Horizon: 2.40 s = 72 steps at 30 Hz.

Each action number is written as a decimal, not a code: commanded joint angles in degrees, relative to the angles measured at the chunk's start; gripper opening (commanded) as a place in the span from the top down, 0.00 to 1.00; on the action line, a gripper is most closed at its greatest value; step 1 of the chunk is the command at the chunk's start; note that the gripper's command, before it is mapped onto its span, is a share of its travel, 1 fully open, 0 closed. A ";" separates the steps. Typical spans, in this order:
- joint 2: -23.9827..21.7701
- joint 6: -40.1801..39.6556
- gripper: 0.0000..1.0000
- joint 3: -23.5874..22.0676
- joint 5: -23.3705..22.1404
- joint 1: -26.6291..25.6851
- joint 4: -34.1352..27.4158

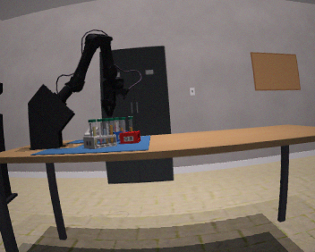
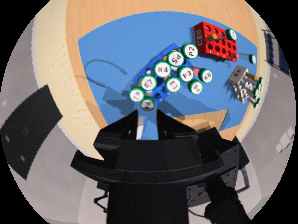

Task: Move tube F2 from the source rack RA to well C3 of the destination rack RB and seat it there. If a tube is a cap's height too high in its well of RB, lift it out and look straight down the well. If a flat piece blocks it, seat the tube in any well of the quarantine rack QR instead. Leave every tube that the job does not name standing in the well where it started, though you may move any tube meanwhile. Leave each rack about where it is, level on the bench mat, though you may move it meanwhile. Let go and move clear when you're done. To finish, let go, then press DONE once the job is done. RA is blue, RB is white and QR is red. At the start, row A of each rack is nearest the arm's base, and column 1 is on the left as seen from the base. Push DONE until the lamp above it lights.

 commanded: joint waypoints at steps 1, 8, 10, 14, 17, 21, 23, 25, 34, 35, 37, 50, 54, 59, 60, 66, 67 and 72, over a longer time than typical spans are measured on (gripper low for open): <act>-2.85 1.80 0.70 1.88 1.91 1.84 -4.70; -5.40 3.75 0.70 2.50 3.20 4.00 -8.81; -6.12 4.46 0.70 3.09 3.64 4.78 -10.44; -7.35 5.78 0.70 4.59 4.46 6.20 -13.80; -8.21 7.01 0.70 5.64 5.21 7.53 -16.33; -8.66 7.90 0.70 6.18 5.74 8.47 -17.79; -9.55 9.05 0.70 5.02 5.36 6.42 -18.26; -11.40 10.40 0.70 2.77 3.05 3.74 -18.18; -21.07 11.36 0.70 -0.73 -7.45 -14.48 -18.00; -21.93 11.25 0.70 -1.00 -9.08 -17.09 -17.96; -22.70 11.12 0.70 -1.24 -10.79 -19.79 -17.91; -22.08 -3.58 0.70 0.52 -36.40 -58.18 -16.95; -19.82 -9.85 0.70 1.15 -42.02 -66.83 -16.76; -14.88 -18.70 0.70 2.90 -49.88 -77.59 -17.11; -14.34 -19.38 0.70 3.16 -50.78 -78.10 -17.39; -14.55 -20.97 0.70 3.76 -52.45 -78.96 -18.16; -12.62 -19.93 0.70 4.74 -51.90 -76.63 -18.32; -11.20 -15.58 0.70 7.92 -48.78 -72.55 -17.12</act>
